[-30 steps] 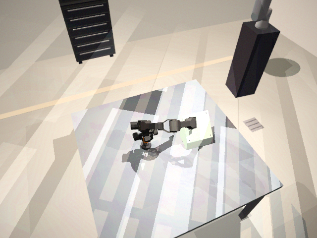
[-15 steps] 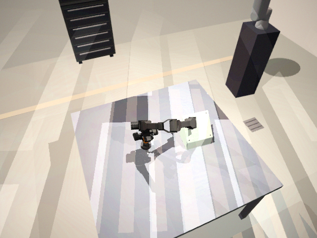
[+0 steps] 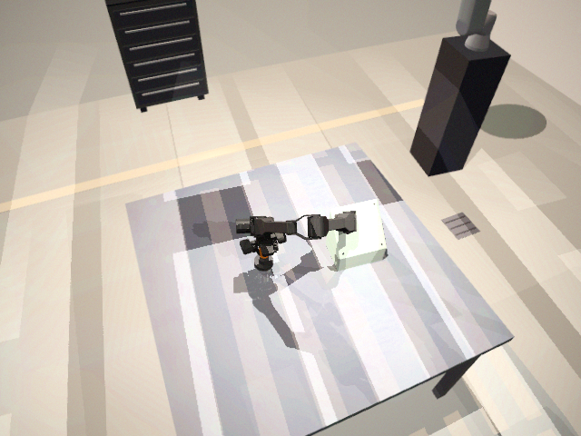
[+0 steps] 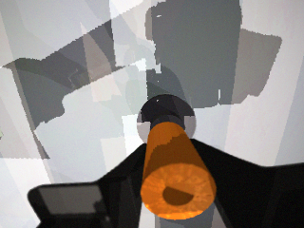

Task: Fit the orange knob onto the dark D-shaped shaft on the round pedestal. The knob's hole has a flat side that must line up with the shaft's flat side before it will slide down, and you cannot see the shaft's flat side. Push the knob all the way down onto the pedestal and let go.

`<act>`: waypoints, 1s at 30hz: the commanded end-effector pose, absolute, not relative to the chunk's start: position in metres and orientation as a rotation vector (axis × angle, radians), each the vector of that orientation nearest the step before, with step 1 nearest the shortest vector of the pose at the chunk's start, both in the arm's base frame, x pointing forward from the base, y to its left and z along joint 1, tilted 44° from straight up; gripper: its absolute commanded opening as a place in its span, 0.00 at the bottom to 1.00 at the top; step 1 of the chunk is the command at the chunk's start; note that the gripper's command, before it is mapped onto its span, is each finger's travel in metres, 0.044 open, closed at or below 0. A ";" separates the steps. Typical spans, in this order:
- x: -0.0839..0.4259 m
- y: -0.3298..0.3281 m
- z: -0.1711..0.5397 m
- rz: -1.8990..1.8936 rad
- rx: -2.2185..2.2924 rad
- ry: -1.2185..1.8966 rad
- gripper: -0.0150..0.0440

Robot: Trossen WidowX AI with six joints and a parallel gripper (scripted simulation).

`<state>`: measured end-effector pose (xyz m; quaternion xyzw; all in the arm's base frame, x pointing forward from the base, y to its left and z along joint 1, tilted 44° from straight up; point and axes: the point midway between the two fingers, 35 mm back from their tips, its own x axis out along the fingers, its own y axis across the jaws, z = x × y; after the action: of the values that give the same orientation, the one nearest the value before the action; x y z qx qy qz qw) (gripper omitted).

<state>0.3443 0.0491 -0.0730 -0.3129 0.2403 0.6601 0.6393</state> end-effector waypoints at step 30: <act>0.345 0.048 -0.072 1.563 -0.852 0.418 0.25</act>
<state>0.3466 0.0501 -0.0744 -0.3684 0.1816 0.6779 0.6097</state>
